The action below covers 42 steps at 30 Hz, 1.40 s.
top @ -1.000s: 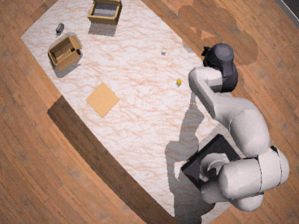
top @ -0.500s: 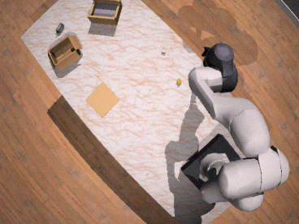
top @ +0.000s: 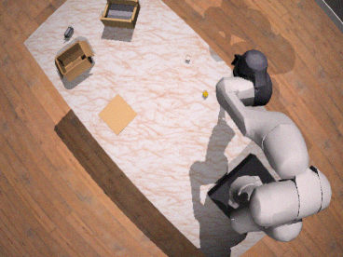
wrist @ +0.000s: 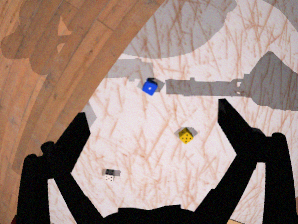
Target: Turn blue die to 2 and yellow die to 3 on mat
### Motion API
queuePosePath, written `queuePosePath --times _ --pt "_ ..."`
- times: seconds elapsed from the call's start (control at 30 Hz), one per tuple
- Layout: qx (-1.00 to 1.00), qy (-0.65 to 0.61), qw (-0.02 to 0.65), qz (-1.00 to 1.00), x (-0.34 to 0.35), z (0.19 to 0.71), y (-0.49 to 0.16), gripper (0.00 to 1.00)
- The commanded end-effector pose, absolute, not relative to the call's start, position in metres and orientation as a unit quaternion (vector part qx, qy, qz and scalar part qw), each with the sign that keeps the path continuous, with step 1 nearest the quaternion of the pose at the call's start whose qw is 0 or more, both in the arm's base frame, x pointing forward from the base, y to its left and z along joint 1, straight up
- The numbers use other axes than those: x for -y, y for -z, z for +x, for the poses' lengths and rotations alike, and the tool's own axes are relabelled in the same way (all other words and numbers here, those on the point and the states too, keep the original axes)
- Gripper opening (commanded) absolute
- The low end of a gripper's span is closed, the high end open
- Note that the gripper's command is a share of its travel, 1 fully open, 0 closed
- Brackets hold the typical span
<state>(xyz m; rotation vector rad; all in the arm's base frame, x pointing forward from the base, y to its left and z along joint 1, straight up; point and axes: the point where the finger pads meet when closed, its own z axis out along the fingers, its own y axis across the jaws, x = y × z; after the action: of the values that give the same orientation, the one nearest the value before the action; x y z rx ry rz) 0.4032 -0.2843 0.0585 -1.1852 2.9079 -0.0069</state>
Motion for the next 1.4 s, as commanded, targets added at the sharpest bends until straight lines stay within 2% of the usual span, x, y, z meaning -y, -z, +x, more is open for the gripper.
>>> queuePosePath --times 0.0,0.47,1.37 --pt "-0.926 0.002 0.001 -0.378 0.283 0.403 -0.042 1.00" --pt "-0.926 0.002 0.001 -0.378 0.282 0.402 0.028 1.00" --pt "-0.926 0.002 0.001 -0.378 0.282 0.402 0.031 1.00"
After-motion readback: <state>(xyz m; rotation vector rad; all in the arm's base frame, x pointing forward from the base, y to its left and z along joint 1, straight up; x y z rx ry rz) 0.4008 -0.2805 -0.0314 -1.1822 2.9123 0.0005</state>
